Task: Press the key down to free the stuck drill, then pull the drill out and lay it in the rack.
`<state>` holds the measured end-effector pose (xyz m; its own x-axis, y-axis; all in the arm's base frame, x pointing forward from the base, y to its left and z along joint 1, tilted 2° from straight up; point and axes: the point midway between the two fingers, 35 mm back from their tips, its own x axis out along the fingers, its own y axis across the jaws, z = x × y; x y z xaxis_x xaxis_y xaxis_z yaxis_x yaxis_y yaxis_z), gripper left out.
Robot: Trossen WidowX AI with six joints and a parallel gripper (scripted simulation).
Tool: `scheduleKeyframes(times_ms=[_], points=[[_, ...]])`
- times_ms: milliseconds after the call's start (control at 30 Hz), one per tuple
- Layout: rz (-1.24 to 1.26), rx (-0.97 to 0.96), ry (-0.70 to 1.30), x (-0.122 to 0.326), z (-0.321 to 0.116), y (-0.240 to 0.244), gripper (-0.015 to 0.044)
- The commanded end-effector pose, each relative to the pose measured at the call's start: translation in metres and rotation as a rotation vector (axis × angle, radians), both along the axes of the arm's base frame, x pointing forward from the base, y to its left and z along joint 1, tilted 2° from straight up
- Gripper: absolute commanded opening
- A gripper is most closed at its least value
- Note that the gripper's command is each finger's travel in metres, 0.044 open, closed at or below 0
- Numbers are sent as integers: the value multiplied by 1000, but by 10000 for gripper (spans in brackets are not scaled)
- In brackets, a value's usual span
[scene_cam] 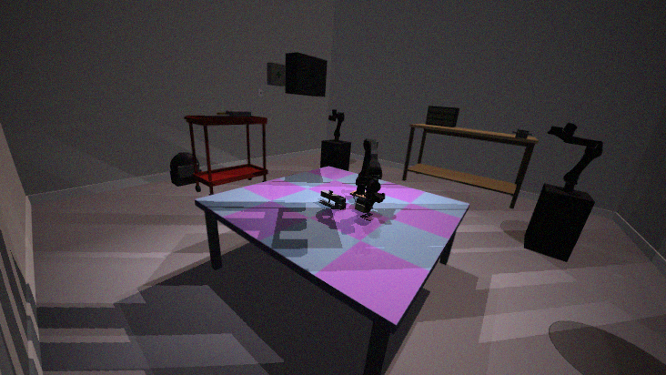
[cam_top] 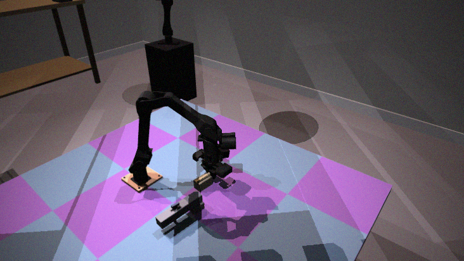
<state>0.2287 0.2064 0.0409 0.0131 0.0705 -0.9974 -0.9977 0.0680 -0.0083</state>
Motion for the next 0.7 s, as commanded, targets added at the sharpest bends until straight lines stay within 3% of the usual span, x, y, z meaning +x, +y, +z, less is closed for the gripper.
scheduleKeyframes(times_ms=[0,233,667], points=[[-1,-17,12,-2,-6,-5,0],[-1,-17,12,-2,-6,-5,0],[0,0,0,0,0,0,341]])
